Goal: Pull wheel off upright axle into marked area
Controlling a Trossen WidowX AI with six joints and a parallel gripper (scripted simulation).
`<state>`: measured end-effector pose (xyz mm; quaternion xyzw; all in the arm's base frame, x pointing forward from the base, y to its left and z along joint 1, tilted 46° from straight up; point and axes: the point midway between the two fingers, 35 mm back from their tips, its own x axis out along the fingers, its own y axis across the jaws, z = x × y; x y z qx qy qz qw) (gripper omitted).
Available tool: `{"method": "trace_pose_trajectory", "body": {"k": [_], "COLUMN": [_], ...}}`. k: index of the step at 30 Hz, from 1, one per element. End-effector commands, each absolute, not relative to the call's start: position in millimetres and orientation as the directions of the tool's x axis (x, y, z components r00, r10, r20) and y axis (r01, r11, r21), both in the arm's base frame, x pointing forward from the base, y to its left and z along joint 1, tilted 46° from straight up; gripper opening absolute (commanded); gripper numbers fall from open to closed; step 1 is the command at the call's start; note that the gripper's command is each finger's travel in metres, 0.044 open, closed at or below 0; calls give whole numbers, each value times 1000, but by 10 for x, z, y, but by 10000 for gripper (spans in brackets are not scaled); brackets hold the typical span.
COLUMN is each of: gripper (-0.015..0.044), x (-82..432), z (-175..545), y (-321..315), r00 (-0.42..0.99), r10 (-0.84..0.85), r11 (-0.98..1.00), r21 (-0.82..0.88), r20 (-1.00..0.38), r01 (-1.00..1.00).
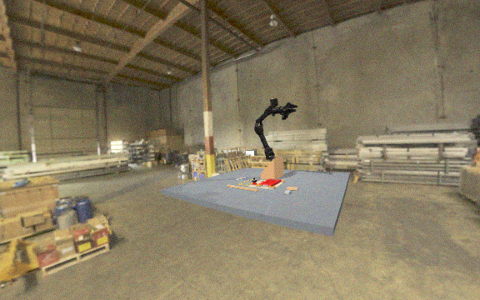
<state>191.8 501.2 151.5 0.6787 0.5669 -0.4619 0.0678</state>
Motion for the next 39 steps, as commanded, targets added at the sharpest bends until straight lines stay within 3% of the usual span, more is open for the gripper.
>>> {"method": "trace_pose_trajectory", "body": {"k": [1, 4, 9, 15, 21, 28, 33, 39], "gripper": [374, 300, 300, 300, 300, 300, 300, 300], "x": [1936, 2185, 2678, 3110, 3376, 3622, 3772, 3893], "z": [1506, 1380, 1123, 882, 722, 557, 446, 342], "y": [5002, 4845, 4446, 3964, 3560, 2991, 2544, 2052], "r00": [-65, -2, 118, 212, 263, 301, 309, 298], "r10": [705, 668, 565, 432, 317, 154, 26, -112], "r11": [-363, -560, -822, -783, -560, -165, 220, 617], "r21": [-438, -505, -546, -481, -403, -324, -296, -302], "r20": [-707, -744, -817, -877, -911, -941, -951, -948], "r01": [822, 657, 161, -394, -724, -931, -930, -727]}}
